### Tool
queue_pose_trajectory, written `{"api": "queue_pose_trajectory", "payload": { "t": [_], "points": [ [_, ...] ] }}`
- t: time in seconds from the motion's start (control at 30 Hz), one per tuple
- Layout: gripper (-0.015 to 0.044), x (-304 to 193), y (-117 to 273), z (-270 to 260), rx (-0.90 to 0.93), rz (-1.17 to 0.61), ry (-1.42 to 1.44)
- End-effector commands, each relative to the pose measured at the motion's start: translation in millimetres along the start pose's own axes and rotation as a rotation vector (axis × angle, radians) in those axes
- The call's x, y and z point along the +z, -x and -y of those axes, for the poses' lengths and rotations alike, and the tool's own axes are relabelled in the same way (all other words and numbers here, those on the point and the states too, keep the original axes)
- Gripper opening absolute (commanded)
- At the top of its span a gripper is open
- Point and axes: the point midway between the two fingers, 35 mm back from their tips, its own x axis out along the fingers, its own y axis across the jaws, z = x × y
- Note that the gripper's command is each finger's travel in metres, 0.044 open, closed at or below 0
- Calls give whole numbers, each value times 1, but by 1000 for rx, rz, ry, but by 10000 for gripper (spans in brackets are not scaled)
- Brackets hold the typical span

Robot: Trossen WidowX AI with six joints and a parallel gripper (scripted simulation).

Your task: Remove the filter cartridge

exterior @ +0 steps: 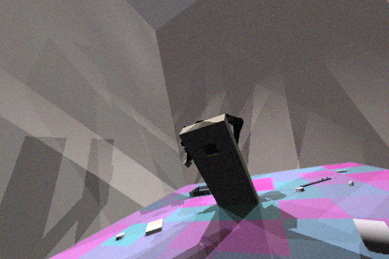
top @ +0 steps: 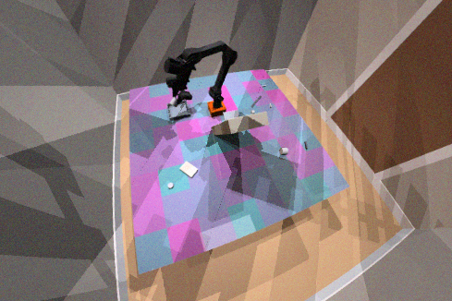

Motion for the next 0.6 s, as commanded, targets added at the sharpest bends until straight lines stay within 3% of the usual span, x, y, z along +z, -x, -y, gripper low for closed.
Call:
{"api": "queue_pose_trajectory", "payload": {
  "t": [0.0,0.57],
  "points": [
    [0,-8,-12,16,-27,-12,-29],
    [0,-44,-50,82,-154,-7,-247]
  ]
}}
